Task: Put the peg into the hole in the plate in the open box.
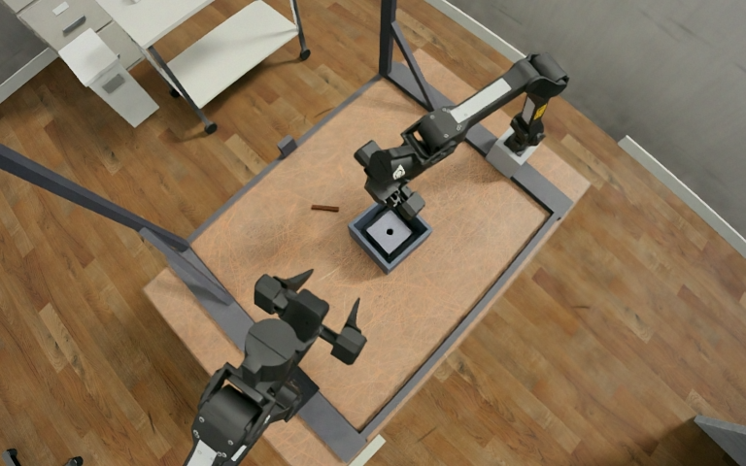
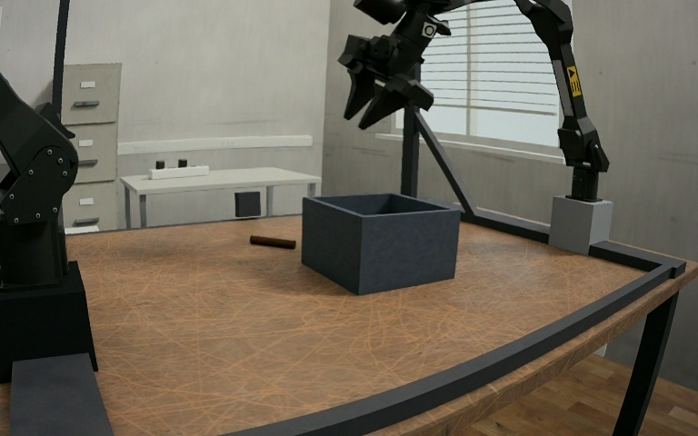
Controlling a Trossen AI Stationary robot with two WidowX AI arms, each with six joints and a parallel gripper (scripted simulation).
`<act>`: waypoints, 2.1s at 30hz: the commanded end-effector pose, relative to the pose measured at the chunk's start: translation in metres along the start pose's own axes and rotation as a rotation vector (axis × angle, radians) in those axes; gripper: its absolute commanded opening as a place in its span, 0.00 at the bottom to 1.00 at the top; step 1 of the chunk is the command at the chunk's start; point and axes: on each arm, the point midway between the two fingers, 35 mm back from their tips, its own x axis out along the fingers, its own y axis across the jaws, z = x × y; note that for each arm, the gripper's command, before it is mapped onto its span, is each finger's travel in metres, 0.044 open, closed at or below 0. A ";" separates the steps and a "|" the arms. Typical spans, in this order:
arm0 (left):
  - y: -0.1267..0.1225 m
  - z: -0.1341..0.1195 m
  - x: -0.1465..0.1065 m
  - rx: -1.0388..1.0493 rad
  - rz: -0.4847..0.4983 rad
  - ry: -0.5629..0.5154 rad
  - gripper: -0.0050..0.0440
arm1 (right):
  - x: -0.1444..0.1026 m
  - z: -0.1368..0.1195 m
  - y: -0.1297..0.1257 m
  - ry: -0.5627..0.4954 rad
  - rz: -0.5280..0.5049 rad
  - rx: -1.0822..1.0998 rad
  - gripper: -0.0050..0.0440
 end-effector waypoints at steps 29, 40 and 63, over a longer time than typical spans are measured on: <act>-0.050 -0.036 0.085 -1.372 0.031 -0.181 0.33 | 0.054 -0.038 0.044 -0.018 0.154 -0.085 1.00; -0.066 -0.047 0.114 -1.792 0.027 -0.290 0.33 | 0.078 -0.068 0.074 -0.019 0.238 -0.138 1.00; -0.066 -0.045 0.148 -2.030 -0.008 -0.351 0.33 | 0.079 -0.068 0.078 -0.028 0.251 -0.146 1.00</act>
